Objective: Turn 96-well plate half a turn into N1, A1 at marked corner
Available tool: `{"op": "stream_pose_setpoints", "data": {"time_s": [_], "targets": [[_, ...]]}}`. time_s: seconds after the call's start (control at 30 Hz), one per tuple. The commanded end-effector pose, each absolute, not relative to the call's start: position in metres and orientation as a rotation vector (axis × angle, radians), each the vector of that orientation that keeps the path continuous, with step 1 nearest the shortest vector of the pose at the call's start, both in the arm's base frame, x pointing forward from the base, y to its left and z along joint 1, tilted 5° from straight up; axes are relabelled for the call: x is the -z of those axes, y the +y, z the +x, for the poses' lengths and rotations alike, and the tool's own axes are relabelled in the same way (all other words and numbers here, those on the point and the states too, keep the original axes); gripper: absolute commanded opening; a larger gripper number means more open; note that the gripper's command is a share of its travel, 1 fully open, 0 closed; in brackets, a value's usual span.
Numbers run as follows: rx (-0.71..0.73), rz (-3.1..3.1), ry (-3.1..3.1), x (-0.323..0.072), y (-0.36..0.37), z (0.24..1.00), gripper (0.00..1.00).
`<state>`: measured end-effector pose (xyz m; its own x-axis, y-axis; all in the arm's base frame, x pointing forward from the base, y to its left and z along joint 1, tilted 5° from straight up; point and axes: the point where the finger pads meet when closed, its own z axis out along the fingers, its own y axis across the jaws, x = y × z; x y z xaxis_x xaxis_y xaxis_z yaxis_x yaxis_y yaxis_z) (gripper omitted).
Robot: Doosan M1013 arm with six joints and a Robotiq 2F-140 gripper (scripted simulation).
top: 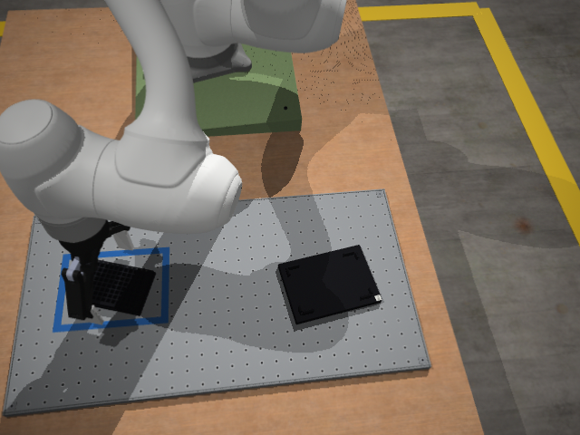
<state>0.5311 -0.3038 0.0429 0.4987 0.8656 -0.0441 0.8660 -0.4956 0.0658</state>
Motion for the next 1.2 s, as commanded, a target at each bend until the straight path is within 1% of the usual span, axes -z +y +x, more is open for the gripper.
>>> {"op": "stream_pose_setpoints", "data": {"time_s": [0.0,0.27,0.77,0.83,1.07,1.17], "targets": [[0.008,2.65,1.534,-0.043,-0.304,0.531,1.0],[0.008,2.65,1.534,-0.046,-0.304,0.531,1.0],[0.008,2.65,1.534,-0.086,-0.301,0.53,1.0],[0.008,2.65,1.534,-0.086,-0.301,0.53,1.0],[0.008,2.65,1.534,-0.104,-0.299,0.529,1.0],[0.008,2.65,1.534,-0.104,-0.299,0.529,1.0]]}}
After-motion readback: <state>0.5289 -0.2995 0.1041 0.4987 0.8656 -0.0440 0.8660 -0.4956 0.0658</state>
